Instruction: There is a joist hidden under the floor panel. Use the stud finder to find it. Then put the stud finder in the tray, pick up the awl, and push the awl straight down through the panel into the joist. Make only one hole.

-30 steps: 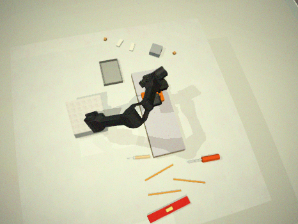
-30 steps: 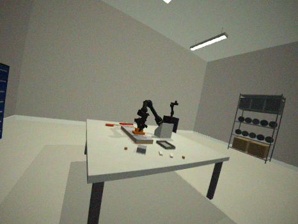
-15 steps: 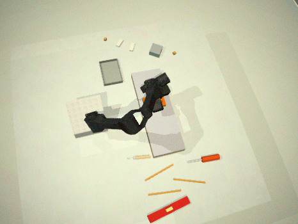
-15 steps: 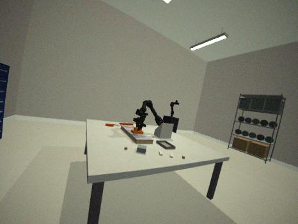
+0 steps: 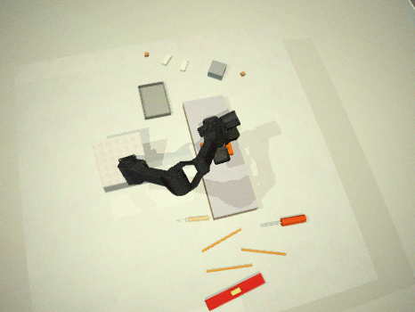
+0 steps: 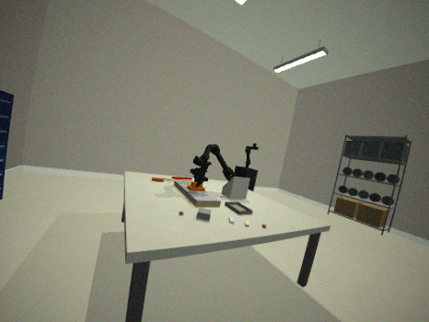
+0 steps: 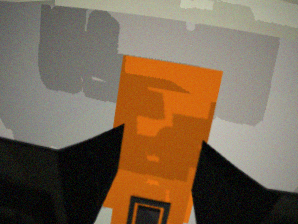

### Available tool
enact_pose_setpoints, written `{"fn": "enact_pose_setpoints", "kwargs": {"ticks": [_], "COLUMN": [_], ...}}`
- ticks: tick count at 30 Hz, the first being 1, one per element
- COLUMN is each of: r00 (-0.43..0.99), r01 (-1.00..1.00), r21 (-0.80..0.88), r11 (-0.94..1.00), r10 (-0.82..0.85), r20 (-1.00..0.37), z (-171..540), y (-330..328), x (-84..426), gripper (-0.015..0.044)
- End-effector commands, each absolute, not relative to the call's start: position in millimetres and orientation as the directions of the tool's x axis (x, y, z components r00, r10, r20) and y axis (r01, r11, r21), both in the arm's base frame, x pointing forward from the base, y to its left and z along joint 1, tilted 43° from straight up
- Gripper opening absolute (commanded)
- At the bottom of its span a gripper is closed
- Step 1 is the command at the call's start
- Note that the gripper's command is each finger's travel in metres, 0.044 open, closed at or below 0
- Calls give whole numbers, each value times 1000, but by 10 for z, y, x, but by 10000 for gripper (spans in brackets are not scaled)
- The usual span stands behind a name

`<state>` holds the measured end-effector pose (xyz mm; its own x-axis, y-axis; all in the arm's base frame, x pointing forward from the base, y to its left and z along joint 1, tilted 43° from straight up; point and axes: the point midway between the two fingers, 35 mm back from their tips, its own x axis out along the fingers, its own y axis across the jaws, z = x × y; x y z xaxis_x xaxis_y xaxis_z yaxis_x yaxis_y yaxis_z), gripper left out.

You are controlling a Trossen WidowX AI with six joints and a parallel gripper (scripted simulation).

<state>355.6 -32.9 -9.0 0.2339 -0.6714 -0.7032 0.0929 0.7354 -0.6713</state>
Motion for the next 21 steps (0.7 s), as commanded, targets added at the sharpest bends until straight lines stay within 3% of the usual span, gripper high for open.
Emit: {"fn": "enact_pose_setpoints", "kwargs": {"ticks": [1,21], "r00": [232,232], "r01": [93,93], "r21": [-677,-678], "r11": [730,729], "r10": [-677,-679], "r20": [-698,-697], "z": [-19,273], "y": [-417,-733], "x": [3530,3491], "gripper": [0,0]}}
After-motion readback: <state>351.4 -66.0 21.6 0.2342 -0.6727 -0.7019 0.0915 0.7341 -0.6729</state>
